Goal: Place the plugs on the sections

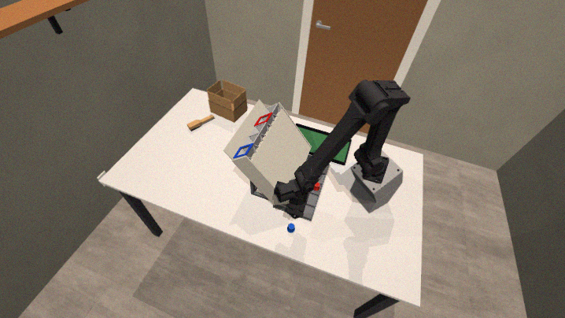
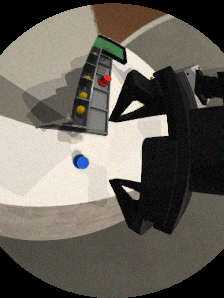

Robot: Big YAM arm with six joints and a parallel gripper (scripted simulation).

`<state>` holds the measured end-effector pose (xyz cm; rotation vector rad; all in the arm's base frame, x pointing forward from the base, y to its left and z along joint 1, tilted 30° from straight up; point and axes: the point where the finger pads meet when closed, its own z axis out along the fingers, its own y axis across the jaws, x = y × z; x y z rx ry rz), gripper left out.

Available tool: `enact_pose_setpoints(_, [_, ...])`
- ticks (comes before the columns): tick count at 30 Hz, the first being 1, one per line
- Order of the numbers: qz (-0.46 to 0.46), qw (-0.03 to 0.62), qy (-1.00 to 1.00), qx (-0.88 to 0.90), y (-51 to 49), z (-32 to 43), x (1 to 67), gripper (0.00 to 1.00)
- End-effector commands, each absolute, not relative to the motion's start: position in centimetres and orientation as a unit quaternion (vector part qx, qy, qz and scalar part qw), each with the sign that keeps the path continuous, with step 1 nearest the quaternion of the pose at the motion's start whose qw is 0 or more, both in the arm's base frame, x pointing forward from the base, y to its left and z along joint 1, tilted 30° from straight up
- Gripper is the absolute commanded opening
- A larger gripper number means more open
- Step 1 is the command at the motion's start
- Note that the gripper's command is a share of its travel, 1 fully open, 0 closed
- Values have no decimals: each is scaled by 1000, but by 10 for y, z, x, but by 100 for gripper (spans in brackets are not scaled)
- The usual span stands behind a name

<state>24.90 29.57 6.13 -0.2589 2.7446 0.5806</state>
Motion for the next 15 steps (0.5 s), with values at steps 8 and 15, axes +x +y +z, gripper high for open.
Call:
enact_pose_setpoints(8, [212,157,962,-66,329,62,256,87])
enact_pose_setpoints(15, [213,157,962,-66,331,63,255,87])
